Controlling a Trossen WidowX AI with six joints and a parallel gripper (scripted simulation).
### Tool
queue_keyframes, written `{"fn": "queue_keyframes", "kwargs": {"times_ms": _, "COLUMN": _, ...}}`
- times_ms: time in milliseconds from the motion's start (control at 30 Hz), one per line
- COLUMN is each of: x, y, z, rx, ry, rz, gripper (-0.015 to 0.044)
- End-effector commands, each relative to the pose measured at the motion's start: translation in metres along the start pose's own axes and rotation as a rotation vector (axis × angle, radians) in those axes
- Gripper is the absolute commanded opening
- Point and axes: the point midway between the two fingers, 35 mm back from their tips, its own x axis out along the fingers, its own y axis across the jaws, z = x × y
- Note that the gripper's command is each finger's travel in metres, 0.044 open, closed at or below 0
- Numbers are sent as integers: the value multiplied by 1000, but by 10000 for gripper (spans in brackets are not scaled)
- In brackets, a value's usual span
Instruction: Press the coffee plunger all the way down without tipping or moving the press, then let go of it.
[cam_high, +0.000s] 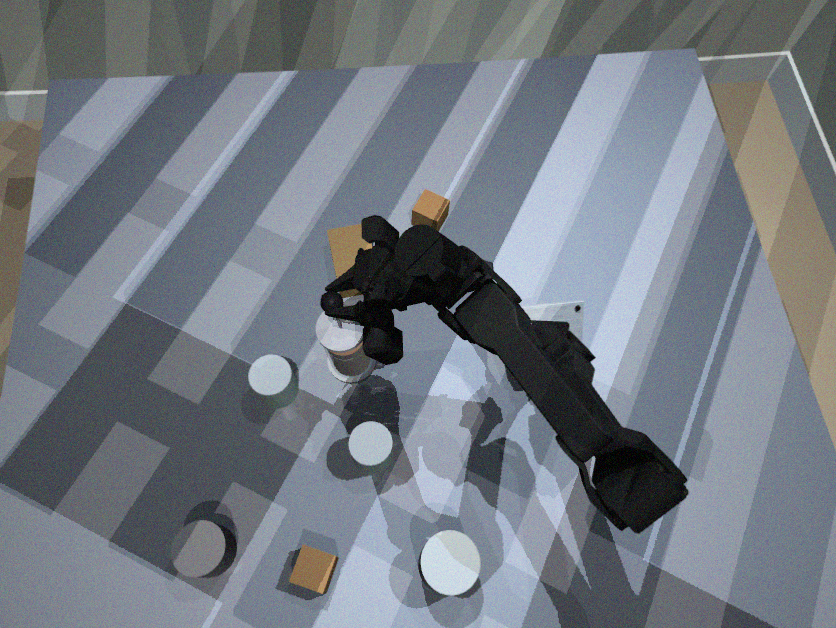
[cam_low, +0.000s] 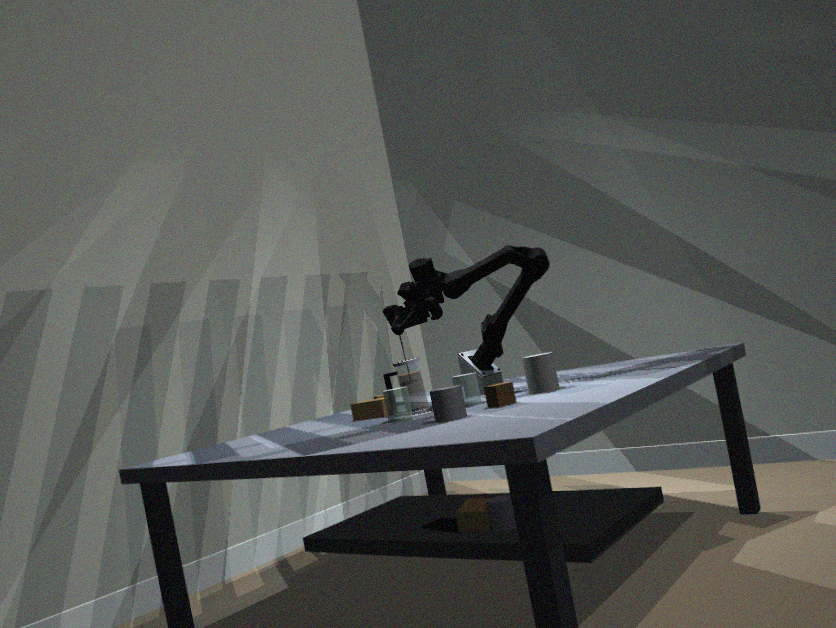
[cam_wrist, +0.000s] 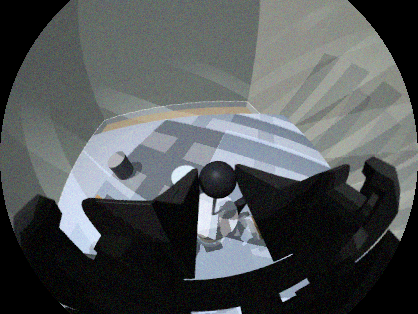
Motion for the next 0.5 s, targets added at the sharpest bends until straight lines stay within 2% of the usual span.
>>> {"fn": "queue_keyframes", "kwargs": {"times_ms": 0, "x": 9, "y": -3, "z": -22, "rx": 30, "ry": 37, "rz": -9, "gripper": 125}}
{"fn": "queue_keyframes", "kwargs": {"times_ms": 467, "x": 22, "y": -1, "z": -41, "rx": 31, "ry": 33, "rz": -7, "gripper": 125}}
